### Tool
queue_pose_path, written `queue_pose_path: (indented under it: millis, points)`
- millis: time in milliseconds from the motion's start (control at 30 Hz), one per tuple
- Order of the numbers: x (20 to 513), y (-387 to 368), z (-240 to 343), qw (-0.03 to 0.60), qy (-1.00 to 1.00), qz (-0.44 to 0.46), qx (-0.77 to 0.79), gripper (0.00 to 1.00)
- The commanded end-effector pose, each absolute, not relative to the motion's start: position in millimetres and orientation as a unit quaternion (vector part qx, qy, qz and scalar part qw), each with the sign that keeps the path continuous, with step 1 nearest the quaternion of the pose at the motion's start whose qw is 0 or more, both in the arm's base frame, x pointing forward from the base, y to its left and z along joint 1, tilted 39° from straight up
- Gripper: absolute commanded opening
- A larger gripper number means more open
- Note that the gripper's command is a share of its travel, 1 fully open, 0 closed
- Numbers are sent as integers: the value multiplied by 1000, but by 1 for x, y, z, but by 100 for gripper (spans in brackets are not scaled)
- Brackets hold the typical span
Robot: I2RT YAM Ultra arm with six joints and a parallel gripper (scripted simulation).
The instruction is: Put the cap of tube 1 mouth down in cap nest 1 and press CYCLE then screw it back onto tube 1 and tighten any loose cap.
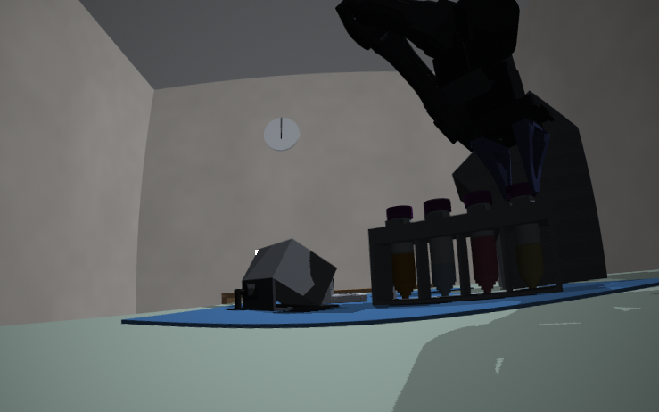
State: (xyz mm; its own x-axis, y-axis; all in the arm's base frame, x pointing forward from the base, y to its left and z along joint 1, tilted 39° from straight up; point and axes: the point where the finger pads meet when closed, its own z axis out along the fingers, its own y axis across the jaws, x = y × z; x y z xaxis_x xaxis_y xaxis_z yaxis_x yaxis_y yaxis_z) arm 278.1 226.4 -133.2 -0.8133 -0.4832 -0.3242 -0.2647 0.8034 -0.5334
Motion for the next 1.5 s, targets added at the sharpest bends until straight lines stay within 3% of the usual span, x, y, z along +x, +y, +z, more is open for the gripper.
queue_pose_path:
  millis: [0,367,400,1467]
  points:
    - [278,230,-131,260,939,-205,-90,0]
    - [278,230,-131,264,941,-199,-69,0]
    - [278,230,-131,264,941,-199,-69,49]
    - [254,246,-95,264,941,-199,-69,49]
